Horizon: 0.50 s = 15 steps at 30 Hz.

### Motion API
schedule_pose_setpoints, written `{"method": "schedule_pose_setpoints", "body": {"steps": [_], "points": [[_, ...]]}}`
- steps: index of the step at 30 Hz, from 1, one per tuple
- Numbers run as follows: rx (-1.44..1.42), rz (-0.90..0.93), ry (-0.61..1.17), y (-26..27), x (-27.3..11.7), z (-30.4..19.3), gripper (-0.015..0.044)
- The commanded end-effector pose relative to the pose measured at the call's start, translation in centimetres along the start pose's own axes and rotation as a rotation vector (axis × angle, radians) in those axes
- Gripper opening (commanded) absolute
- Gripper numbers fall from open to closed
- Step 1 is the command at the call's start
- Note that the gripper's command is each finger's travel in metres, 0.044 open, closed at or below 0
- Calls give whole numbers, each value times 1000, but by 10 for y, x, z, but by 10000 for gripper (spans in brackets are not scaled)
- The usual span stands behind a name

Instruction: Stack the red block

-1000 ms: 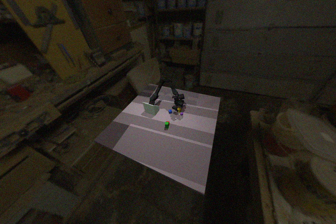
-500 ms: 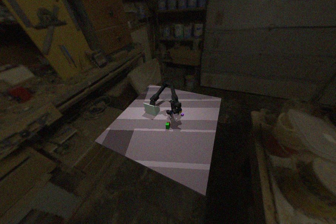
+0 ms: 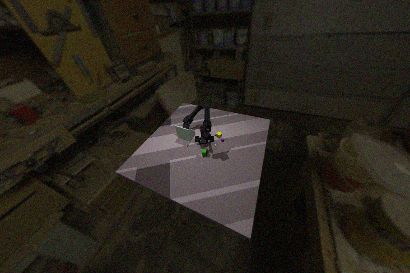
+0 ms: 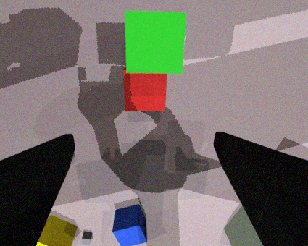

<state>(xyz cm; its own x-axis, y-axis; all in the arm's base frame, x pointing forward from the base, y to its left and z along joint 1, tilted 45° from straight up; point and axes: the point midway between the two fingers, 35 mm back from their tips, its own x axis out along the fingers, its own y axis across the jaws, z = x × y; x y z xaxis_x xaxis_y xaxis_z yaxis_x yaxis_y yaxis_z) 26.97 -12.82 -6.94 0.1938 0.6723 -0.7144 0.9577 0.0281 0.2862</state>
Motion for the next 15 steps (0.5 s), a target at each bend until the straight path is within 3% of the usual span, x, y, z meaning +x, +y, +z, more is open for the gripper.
{"method": "schedule_pose_setpoints", "body": {"steps": [1, 8, 15], "points": [[0, -6, 5, -3, 5, 1, 440], [0, -5, 8, -3, 55, 0, 440], [0, -5, 8, -2, 57, 2, 440]]}}
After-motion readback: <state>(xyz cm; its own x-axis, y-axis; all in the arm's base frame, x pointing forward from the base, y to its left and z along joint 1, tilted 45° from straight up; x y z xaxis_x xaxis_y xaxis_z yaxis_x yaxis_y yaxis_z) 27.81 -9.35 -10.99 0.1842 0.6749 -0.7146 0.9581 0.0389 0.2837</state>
